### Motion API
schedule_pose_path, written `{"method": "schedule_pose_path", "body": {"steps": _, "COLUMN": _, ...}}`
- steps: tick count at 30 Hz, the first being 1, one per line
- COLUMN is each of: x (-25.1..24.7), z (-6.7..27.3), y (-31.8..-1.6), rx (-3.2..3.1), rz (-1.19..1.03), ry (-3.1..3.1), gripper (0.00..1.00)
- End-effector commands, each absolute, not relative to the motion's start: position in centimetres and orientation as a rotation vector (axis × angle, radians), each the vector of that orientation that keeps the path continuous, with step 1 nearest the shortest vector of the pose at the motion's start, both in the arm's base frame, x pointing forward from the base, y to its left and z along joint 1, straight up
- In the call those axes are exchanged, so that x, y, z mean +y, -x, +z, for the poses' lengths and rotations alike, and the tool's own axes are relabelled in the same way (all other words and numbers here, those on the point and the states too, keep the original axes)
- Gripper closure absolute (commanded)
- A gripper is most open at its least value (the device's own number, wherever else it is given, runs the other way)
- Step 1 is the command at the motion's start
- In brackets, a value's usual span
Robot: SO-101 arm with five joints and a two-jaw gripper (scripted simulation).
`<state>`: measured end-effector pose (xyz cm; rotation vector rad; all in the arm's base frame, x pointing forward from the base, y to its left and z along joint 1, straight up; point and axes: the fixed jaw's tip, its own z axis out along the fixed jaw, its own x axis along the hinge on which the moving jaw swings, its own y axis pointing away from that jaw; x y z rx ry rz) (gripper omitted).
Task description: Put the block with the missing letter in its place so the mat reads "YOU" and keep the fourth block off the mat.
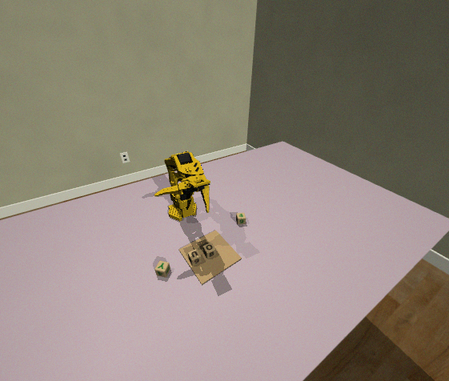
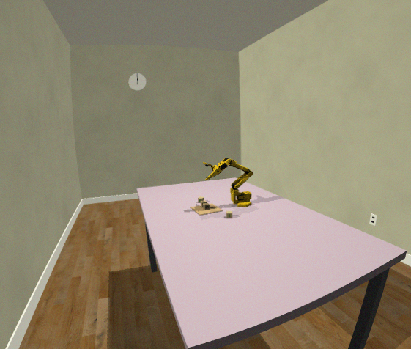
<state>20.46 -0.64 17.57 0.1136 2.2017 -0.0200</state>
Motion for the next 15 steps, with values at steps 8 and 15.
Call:
{"method": "schedule_pose_path", "body": {"steps": 8, "x": -0.44, "z": 18.49, "y": -19.89, "rx": 2.195, "rz": -0.025, "ry": -0.084, "gripper": 0.0}}
{"method": "schedule_pose_path", "body": {"steps": 15, "x": -0.41, "z": 18.04, "y": -19.57, "rx": 2.229, "rz": -0.027, "ry": -0.08, "gripper": 0.0}}
